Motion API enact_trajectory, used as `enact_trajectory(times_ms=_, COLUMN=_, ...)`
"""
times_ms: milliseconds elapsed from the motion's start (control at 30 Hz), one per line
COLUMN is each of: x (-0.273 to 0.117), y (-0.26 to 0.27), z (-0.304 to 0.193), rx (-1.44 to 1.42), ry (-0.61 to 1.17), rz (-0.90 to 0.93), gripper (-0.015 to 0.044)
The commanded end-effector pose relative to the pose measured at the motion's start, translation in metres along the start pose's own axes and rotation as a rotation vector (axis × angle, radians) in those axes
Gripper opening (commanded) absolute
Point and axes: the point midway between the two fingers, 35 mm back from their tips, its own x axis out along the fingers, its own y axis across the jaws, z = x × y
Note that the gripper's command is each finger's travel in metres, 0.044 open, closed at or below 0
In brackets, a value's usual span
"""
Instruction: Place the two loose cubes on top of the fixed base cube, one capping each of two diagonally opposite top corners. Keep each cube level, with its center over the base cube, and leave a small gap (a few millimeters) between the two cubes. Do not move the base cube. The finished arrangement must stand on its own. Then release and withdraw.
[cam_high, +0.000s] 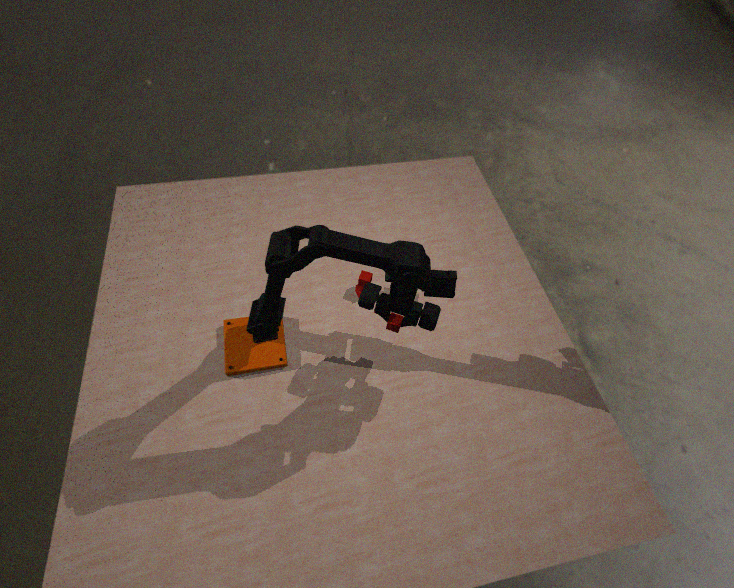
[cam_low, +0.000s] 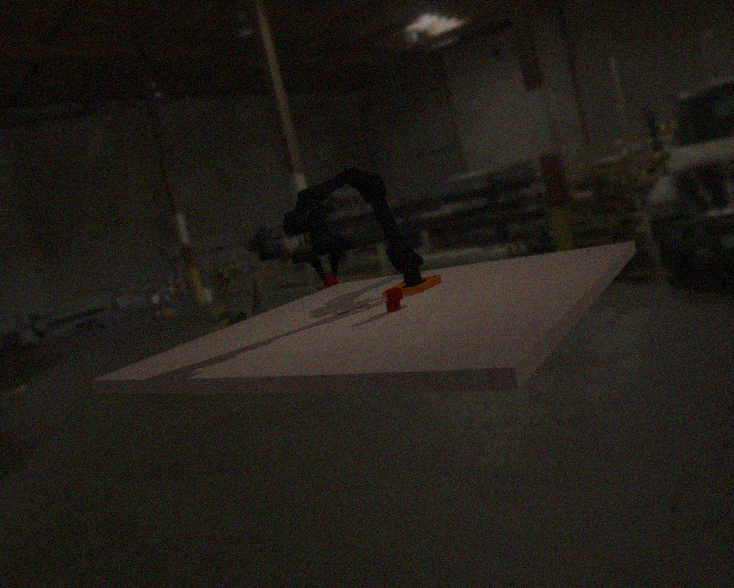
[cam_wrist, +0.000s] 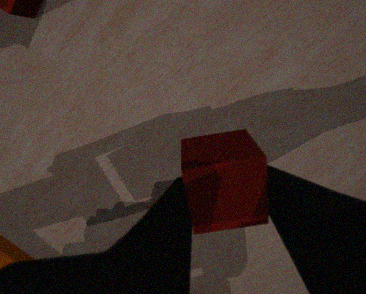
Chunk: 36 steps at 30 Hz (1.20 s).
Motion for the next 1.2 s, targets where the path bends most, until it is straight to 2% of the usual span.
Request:
enact_trajectory(times_ms=0, x=0.0, y=0.007, z=0.01, rx=0.004, ry=0.0, rz=-0.005, gripper=0.0105)
enact_trajectory(times_ms=1167, x=0.007, y=0.083, z=0.084, rx=0.004, ry=-0.006, rz=0.001, gripper=0.0105)
